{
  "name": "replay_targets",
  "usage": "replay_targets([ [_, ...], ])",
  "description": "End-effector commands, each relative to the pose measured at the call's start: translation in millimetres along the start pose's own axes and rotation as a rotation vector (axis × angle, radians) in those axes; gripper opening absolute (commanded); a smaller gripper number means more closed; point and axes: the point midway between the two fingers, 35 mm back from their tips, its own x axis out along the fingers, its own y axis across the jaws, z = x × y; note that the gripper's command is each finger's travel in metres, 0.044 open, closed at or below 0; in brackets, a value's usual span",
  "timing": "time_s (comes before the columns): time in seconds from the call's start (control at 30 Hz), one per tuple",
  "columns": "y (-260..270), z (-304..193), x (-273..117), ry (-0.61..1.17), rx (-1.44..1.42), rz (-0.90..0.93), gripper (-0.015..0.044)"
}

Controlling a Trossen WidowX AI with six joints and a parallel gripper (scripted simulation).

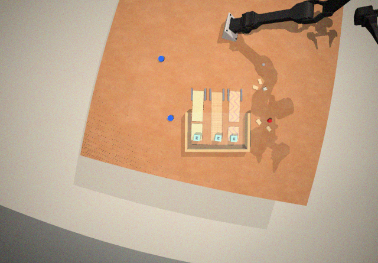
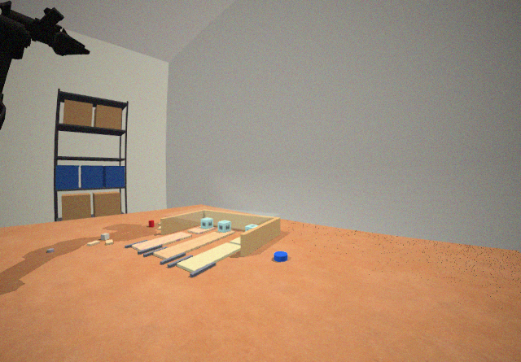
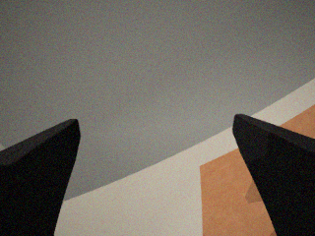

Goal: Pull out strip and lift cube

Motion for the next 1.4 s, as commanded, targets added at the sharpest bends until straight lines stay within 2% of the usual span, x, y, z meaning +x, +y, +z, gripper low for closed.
replay_targets([
  [0.0, -1, 1, 0, 0.001, -0.002, 0.001, 0.04],
  [0.37, -91, 63, 33, 0.015, -0.119, 0.029, 0.04],
  [0.63, -176, 78, 59, 0.022, -0.203, -0.015, 0.04],
  [1.0, -282, 62, 82, 0.073, -0.309, -0.113, 0.04],
  [1.37, -396, 7, 87, 0.207, -0.431, -0.242, 0.04],
])
